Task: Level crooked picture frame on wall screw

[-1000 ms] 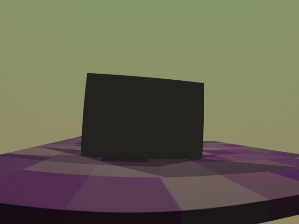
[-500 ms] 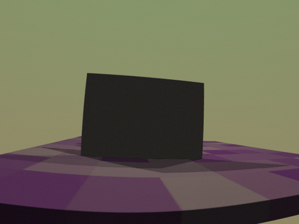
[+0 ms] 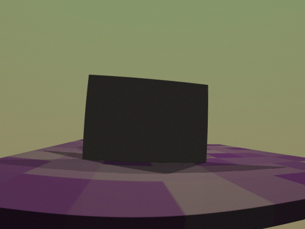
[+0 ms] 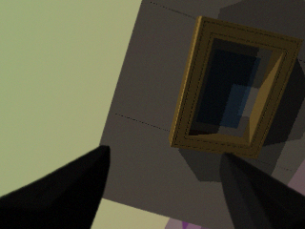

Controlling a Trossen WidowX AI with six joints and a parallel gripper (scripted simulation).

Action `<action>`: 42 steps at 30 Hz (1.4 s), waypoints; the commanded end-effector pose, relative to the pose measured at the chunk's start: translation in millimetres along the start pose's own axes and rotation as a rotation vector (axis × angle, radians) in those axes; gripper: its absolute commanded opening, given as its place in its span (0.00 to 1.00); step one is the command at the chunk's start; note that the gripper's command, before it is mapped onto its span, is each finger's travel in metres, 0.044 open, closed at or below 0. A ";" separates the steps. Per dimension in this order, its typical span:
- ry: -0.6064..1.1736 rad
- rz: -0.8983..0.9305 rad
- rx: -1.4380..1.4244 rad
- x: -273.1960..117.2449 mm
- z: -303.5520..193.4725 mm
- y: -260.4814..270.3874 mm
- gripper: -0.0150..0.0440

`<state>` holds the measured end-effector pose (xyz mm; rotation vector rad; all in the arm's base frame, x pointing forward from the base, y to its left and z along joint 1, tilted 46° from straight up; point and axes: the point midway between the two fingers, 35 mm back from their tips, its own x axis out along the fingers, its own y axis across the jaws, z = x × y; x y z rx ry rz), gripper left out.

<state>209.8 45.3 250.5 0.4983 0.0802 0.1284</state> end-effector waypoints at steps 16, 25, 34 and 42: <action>-0.002 -0.002 -0.005 -0.3 0.8 -0.1 0.69; -0.013 -0.014 0.062 48.7 -3.6 -20.5 0.69; -0.009 0.002 0.130 68.0 -8.7 -35.5 0.69; -0.010 0.003 0.129 72.1 -2.9 -37.0 0.69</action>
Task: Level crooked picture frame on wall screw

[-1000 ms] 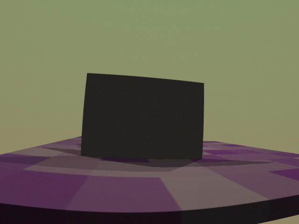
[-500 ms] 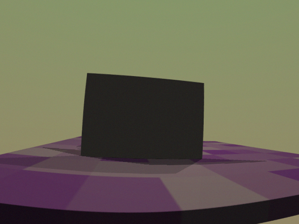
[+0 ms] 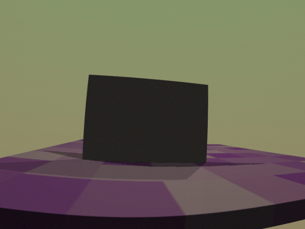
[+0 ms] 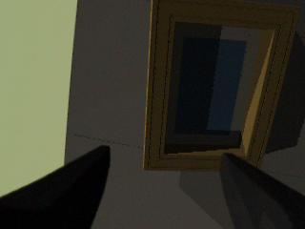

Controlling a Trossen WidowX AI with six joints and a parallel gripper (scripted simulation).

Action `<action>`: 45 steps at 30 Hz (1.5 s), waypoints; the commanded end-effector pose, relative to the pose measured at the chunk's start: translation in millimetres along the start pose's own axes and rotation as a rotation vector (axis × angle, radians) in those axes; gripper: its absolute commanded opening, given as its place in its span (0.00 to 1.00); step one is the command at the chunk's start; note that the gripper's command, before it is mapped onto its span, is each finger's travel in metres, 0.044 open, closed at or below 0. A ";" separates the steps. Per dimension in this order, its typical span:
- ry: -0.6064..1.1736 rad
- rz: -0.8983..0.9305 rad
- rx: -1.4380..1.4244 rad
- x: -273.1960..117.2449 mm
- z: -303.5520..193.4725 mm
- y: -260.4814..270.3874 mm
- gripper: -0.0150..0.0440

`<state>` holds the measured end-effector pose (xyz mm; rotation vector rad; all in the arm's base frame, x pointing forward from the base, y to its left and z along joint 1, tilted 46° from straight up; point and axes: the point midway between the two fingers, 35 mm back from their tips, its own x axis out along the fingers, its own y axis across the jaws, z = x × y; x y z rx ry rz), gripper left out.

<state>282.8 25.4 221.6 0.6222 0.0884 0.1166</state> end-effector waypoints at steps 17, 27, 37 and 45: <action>-0.010 0.012 0.005 69.5 8.1 4.6 0.69; -0.011 0.013 0.005 81.4 5.8 3.5 0.69; -0.011 0.013 0.005 81.4 5.8 3.5 0.69; -0.011 0.013 0.005 89.6 6.6 4.0 0.69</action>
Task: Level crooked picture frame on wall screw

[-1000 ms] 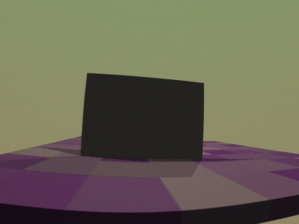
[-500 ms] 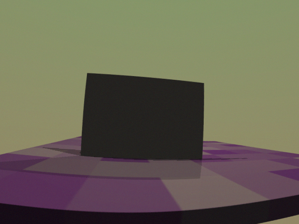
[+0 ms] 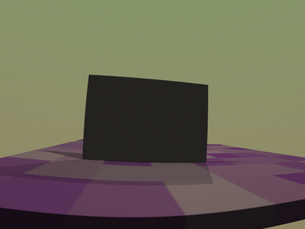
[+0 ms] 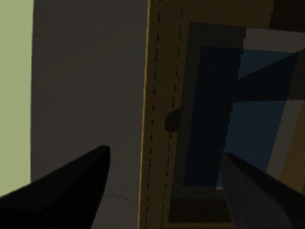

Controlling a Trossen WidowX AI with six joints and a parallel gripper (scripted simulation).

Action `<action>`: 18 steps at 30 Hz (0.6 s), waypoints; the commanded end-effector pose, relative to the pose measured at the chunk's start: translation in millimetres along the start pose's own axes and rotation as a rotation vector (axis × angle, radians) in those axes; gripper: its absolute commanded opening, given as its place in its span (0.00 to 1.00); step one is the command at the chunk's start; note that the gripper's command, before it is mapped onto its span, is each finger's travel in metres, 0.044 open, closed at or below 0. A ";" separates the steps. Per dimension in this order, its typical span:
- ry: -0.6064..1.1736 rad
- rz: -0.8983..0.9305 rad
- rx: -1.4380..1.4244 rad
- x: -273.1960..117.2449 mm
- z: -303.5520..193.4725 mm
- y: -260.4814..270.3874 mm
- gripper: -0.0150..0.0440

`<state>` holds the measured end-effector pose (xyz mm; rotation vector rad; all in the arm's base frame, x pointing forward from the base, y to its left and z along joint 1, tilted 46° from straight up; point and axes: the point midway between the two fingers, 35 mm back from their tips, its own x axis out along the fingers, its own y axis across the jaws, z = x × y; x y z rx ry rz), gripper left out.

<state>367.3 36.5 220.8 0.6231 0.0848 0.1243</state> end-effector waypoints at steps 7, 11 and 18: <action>-0.011 0.005 0.005 15.6 4.3 2.8 0.69; -0.011 0.005 0.005 22.0 4.3 2.8 0.69; -0.012 0.006 0.005 33.5 3.9 2.6 0.69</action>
